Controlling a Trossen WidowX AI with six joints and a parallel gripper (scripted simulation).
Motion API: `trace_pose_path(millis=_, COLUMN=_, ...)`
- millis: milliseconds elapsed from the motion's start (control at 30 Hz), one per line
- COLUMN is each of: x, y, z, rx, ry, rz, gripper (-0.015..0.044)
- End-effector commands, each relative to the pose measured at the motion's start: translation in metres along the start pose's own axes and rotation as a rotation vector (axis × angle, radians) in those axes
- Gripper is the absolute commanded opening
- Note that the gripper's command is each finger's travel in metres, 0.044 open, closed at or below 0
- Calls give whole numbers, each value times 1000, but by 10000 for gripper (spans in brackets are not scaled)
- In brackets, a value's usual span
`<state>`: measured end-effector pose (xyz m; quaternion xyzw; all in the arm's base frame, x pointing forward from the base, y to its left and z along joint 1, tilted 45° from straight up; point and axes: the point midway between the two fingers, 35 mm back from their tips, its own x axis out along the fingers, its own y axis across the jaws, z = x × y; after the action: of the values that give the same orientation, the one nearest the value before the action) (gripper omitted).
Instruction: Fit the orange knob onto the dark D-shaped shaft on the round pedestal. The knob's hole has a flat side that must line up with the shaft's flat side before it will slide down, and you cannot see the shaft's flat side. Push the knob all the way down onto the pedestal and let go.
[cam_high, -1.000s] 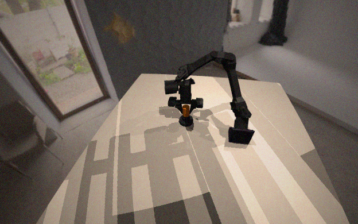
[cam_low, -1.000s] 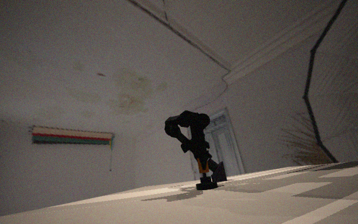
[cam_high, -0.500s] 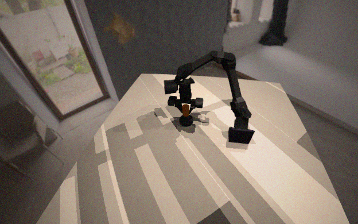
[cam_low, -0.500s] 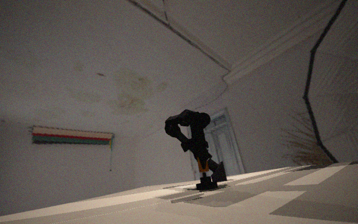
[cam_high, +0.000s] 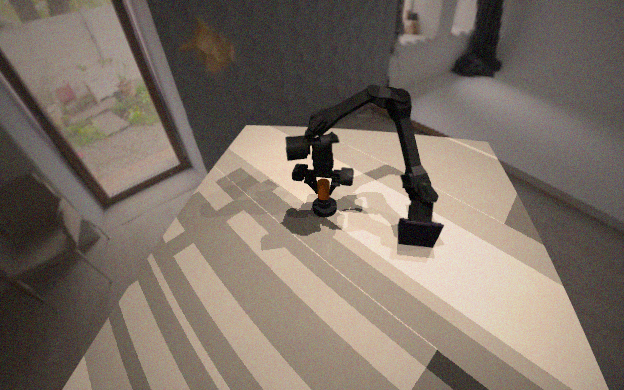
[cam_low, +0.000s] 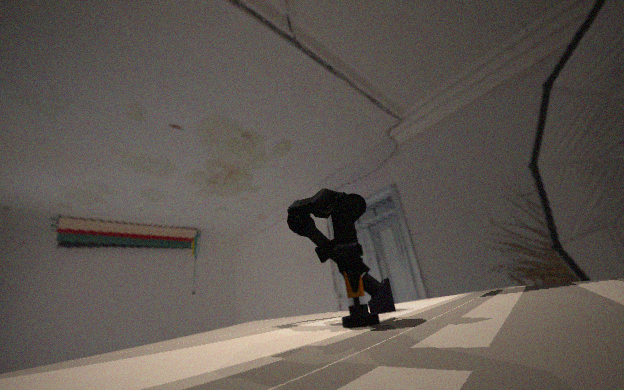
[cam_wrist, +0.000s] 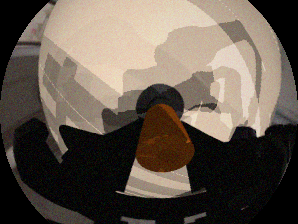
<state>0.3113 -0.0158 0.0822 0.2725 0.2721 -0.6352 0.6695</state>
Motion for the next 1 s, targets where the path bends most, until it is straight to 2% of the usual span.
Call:
trace_pose_path(millis=0, x=1, y=-1, z=-1, rx=-3, ry=0, rz=0, gripper=0)
trace_pose_path(millis=967, x=0, y=-2, z=-1, rx=49, ry=0, rz=0, gripper=0)
